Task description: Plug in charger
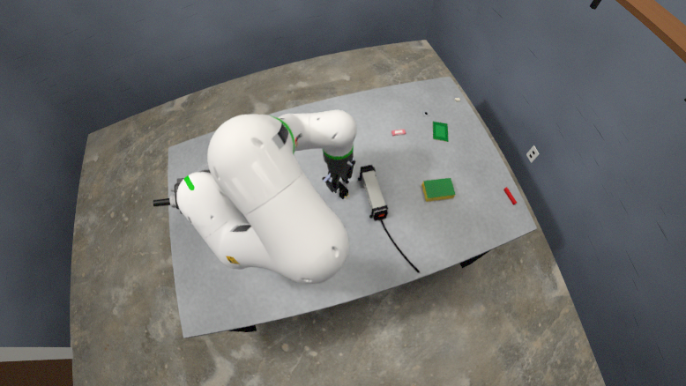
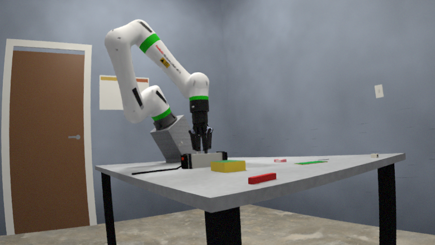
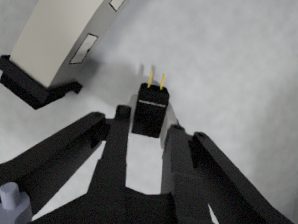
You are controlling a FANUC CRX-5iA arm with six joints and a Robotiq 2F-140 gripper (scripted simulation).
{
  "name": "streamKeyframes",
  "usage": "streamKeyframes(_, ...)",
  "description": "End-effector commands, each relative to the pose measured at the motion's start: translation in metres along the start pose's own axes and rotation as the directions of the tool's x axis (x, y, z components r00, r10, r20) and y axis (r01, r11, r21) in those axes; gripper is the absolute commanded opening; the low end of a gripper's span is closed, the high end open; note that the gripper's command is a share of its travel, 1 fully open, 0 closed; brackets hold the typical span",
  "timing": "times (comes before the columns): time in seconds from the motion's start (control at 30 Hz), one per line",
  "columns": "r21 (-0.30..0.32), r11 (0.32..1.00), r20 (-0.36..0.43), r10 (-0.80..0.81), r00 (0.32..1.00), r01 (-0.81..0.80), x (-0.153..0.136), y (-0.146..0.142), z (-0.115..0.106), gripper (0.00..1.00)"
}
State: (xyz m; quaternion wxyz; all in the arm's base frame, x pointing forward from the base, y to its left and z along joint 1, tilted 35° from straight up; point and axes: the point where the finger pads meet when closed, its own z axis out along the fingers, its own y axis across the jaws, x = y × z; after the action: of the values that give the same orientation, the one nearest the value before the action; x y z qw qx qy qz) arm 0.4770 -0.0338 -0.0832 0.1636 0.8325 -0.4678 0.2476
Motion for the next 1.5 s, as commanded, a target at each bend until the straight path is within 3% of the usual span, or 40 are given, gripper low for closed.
streamKeyframes(0.0,0.001,1.0,0.0,0.0,1.0,0.0,0.0,0.0,0.0,0.1)
streamKeyframes(0.6,0.001,1.0,0.0,0.0,1.0,0.0,0.0,0.0,-0.004,0.1)
streamKeyframes(1.47,0.001,1.0,0.0,0.0,1.0,0.0,0.0,0.0,-0.042,0.1)
